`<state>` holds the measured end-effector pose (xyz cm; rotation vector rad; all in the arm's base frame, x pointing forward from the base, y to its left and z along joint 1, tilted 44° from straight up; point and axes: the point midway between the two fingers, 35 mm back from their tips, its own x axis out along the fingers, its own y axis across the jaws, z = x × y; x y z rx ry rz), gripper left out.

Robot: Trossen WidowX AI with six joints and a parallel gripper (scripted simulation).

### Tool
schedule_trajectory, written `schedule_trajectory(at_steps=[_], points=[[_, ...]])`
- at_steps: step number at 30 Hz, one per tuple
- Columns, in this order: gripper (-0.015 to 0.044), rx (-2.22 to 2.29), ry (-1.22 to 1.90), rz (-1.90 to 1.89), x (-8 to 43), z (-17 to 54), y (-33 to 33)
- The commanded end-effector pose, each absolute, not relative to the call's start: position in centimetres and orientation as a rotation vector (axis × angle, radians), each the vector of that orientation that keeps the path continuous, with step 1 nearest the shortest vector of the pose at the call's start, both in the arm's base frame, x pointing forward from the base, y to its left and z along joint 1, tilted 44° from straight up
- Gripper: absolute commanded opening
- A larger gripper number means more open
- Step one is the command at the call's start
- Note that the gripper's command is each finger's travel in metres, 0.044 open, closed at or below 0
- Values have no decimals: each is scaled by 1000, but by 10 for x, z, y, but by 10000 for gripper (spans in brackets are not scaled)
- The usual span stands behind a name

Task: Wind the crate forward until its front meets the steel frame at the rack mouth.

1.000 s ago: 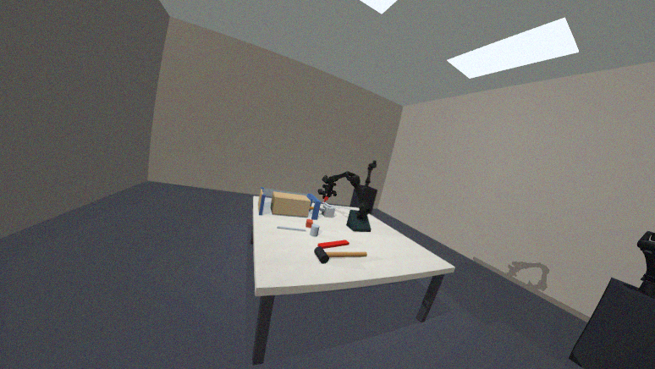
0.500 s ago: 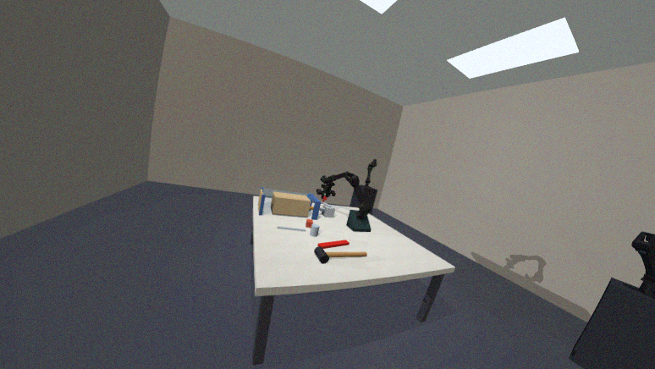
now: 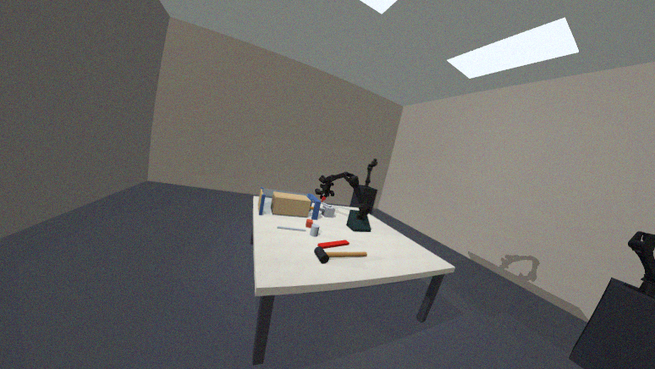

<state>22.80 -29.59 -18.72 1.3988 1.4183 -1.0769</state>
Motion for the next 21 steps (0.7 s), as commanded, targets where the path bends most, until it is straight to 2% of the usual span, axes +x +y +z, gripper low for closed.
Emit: schedule_trajectory(at_steps=[1, 21], points=[[0, 1422, 1421, -1022, 247, -180, -283], [0, 1424, 1422, -1020, 265, -166, -267]])
